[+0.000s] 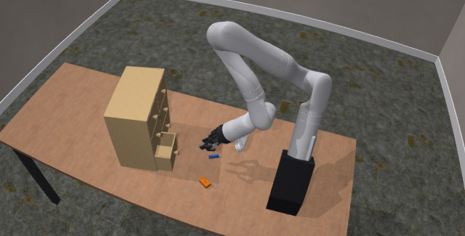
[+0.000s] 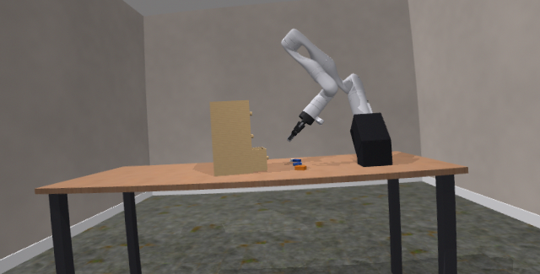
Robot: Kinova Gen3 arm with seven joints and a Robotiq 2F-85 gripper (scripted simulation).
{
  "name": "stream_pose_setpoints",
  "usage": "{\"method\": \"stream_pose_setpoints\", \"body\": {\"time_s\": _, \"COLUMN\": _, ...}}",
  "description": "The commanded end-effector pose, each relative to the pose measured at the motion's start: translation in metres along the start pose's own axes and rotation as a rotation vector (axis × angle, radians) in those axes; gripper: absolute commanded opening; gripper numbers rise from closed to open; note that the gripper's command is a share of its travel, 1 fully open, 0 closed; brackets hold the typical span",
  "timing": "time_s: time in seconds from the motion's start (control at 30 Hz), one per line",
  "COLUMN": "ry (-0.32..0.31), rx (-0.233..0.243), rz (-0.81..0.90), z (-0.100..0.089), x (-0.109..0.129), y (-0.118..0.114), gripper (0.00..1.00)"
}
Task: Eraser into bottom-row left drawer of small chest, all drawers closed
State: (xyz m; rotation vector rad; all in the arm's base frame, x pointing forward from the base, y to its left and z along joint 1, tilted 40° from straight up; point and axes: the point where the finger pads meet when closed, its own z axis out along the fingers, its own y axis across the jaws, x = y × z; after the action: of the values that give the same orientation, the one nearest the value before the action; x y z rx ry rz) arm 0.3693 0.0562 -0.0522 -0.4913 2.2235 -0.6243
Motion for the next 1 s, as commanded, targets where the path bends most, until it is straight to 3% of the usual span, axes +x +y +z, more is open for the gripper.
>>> {"method": "stream_pose_setpoints", "body": {"time_s": 0.0, "ry": -0.014, "rx": 0.007, "rz": 0.040, "z": -0.002, "x": -0.006, "y": 0.003, "gripper": 0.33}}
{"method": "stream_pose_setpoints", "body": {"time_s": 0.43, "ry": -0.016, "rx": 0.091, "rz": 0.235, "z": -0.011, "x": -0.008, "y": -0.001, "gripper": 0.33}}
{"method": "stream_pose_setpoints", "body": {"time_s": 0.53, "ry": -0.015, "rx": 0.086, "rz": 0.246, "z": -0.011, "x": -0.008, "y": 0.003, "gripper": 0.33}}
{"method": "stream_pose_setpoints", "body": {"time_s": 0.97, "ry": -0.014, "rx": 0.194, "rz": 0.497, "z": -0.022, "x": -0.009, "y": -0.001, "gripper": 0.33}}
